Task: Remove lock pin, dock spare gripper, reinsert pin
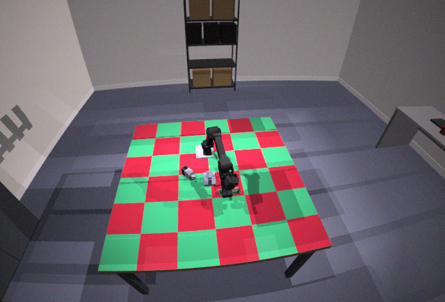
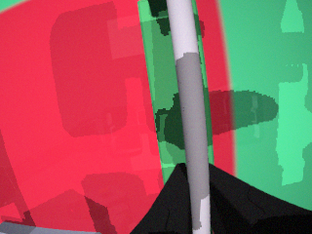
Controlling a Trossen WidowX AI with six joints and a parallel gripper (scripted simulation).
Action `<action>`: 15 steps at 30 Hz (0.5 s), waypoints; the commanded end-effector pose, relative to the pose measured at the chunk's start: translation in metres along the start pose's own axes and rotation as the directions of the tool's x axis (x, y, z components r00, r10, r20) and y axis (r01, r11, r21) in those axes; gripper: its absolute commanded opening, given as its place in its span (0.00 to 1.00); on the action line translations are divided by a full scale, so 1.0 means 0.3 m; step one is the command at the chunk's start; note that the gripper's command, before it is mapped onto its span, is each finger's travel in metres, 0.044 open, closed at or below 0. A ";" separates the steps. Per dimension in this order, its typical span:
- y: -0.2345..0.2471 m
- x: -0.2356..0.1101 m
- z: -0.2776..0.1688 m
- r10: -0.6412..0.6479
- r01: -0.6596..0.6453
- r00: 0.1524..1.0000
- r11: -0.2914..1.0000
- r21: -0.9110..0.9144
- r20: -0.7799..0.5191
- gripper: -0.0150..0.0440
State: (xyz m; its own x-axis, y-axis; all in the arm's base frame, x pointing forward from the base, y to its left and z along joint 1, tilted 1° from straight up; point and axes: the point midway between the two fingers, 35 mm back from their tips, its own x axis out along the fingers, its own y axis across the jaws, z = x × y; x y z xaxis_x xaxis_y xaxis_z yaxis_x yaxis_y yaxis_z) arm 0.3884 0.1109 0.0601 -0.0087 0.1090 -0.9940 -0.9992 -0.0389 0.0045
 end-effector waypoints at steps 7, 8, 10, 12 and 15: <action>0.003 0.015 -0.002 0.007 -0.007 1.000 1.000 -0.004 -0.002 0.25; 0.003 0.015 -0.002 0.007 -0.007 1.000 1.000 -0.004 -0.002 0.25; 0.003 0.015 -0.002 0.007 -0.007 1.000 1.000 -0.004 -0.002 0.25; 0.000 0.001 0.000 0.000 0.000 1.000 1.000 0.000 0.000 0.25; 0.000 0.001 0.000 0.000 0.000 1.000 1.000 0.000 0.000 0.25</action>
State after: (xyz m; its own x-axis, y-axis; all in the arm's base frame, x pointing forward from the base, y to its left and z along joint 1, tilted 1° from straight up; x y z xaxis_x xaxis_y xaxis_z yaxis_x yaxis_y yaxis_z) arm 0.3883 0.1109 0.0598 -0.0089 0.1089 -0.9940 -0.9992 -0.0390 0.0047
